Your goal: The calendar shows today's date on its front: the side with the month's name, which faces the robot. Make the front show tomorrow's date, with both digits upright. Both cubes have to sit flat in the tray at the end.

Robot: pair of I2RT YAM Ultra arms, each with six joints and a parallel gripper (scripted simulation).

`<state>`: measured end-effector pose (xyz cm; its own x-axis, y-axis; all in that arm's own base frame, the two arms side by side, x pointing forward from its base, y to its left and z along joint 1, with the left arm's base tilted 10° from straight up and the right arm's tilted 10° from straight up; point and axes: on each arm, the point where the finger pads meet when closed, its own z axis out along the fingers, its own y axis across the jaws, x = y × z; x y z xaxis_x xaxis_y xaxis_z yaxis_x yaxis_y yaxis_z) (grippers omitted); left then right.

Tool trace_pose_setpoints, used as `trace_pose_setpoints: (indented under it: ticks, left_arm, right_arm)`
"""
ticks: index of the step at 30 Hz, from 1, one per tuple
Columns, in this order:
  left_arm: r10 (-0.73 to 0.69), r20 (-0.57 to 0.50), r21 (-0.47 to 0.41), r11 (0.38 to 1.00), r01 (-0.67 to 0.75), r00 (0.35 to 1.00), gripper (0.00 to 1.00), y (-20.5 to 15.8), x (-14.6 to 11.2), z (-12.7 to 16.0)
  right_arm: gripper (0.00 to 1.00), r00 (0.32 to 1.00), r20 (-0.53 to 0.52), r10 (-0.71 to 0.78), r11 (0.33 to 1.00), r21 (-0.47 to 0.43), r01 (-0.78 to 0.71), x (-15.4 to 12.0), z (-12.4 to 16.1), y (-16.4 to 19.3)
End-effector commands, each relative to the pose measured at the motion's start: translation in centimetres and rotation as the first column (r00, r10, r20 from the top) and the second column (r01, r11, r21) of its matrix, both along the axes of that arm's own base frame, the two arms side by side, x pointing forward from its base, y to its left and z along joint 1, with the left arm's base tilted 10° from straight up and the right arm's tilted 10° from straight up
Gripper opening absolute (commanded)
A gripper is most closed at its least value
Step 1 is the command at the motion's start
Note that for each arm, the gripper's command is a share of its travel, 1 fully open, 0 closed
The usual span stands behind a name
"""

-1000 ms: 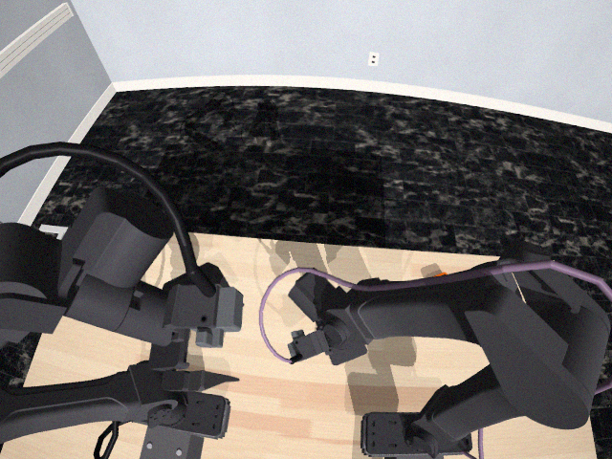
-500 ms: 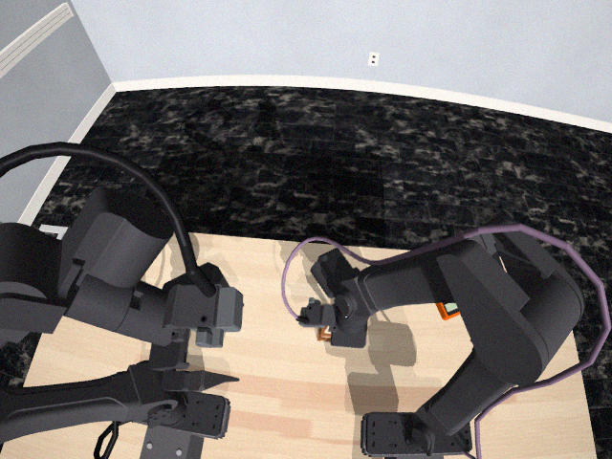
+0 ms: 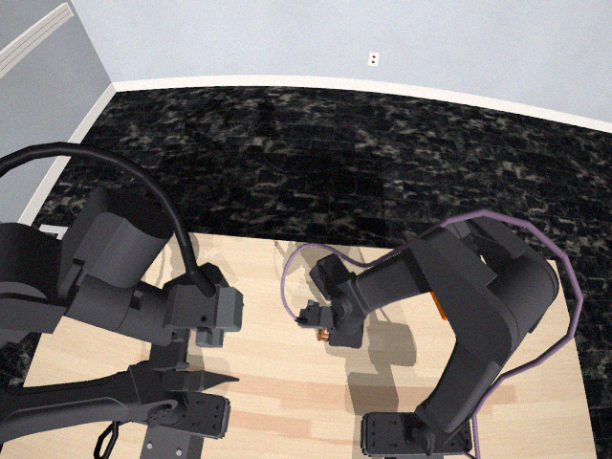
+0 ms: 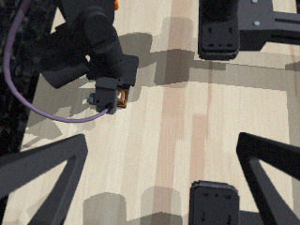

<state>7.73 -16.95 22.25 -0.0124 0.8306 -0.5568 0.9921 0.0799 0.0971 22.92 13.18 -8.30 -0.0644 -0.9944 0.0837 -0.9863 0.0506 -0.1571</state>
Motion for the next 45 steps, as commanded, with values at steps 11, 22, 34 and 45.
trace_pose_setpoints:
  ticks: [11, 22, 34, 45]
  left_arm:
    - [0.087, 0.051, -0.084, 0.993, -0.082, 0.995, 1.0, -0.9, 1.6, 2.5]
    - [0.19, 0.056, -0.123, 0.975, -0.182, 0.98, 1.0, -1.1, 3.0, 3.2]
    - [0.27, 0.01, -0.101, 0.958, -0.267, 0.963, 1.0, -1.8, 5.0, 1.6]
    - [0.353, -0.013, -0.087, 0.932, -0.353, 0.935, 1.0, -2.1, 6.9, 0.4]
  right_arm:
    - [0.27, 1.0, 0.024, -0.001, 0.999, 0.038, 0.0, 0.1, 3.8, 1.2]
    - [0.27, 1.0, 0.008, -0.003, 1.0, 0.026, 0.003, -0.7, 5.9, 1.0]
    - [0.27, 0.997, 0.017, -0.074, 0.996, 0.043, 0.074, -0.9, 8.6, 1.2]
    - [0.27, 0.868, 0.014, -0.496, 0.863, 0.115, 0.491, 0.9, 7.9, 1.3]
